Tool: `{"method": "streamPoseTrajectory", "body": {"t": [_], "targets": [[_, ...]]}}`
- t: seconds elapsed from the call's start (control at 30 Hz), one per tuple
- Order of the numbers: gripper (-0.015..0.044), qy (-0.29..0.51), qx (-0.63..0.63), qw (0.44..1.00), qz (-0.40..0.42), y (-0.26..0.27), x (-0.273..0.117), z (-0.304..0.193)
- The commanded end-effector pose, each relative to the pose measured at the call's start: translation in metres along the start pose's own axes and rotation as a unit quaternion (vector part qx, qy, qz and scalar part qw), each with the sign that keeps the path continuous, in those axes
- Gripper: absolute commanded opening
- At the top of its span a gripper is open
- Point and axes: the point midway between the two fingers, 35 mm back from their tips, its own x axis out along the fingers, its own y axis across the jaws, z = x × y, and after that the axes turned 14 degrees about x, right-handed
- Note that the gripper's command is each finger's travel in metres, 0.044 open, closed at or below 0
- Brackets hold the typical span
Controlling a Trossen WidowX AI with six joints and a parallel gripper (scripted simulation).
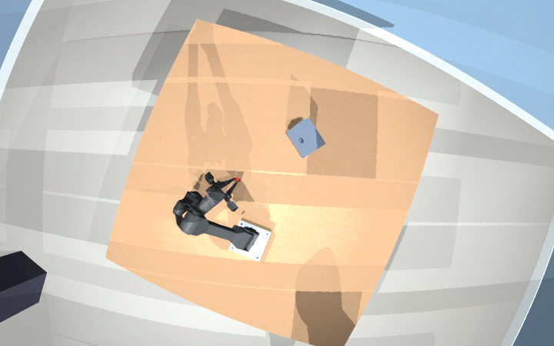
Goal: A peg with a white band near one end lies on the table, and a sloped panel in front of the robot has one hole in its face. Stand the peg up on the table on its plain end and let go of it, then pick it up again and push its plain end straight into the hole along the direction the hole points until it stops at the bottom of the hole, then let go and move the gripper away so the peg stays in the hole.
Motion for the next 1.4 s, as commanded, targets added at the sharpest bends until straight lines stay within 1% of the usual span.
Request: {"method": "streamPoseTrajectory", "body": {"t": [0.0, 1.37], "targets": [[0.0051, 0.0, 0.0, 1.0, 0.0, -0.001, -0.0005, -0.0011], [0.0051, -0.009, -0.013, 1.0, 0.018, -0.0021, -0.0029, -0.0028]]}}
